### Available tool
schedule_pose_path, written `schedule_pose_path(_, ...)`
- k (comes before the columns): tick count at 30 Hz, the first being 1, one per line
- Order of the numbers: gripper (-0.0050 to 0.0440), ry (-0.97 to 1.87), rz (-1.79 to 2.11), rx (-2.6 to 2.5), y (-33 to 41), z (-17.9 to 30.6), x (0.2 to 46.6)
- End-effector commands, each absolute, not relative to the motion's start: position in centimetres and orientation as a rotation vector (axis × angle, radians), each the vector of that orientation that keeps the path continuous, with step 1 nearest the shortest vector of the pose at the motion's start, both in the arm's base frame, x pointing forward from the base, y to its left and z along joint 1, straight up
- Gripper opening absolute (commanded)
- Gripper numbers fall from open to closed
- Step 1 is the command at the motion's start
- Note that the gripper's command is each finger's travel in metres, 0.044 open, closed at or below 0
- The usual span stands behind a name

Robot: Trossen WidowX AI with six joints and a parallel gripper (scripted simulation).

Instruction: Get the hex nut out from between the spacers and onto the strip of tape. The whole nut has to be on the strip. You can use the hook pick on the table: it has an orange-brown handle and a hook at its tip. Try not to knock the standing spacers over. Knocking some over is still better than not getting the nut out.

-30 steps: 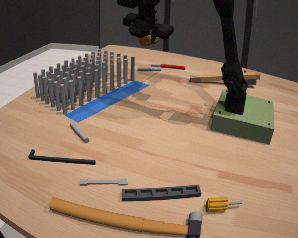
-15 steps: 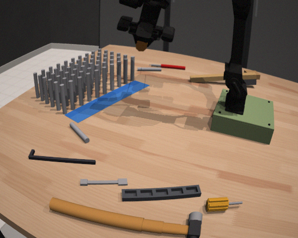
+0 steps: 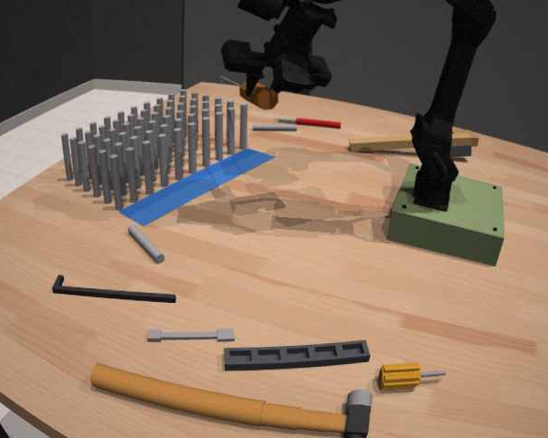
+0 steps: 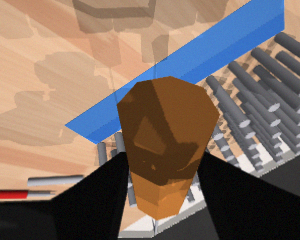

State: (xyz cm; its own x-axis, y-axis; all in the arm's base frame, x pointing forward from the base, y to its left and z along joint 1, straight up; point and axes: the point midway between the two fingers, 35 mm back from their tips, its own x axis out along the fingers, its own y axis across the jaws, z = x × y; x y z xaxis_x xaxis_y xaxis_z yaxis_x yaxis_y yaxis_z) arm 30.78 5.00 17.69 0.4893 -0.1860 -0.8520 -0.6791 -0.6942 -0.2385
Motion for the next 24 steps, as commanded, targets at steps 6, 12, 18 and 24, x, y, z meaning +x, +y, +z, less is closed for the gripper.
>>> schedule_pose_path(6, -0.005, 0.431, 1.196, -2.334, 8.2, 18.0, 28.5)
schedule_pose_path(12, -0.005, 0.202, 1.245, -2.452, 10.5, 17.4, 26.4)
schedule_pose_path(18, -0.005, 0.123, 1.258, -2.489, 11.2, 17.1, 25.6)
schedule_pose_path(24, -0.005, 0.134, 1.27, -2.488, 11.3, 16.3, 26.0)
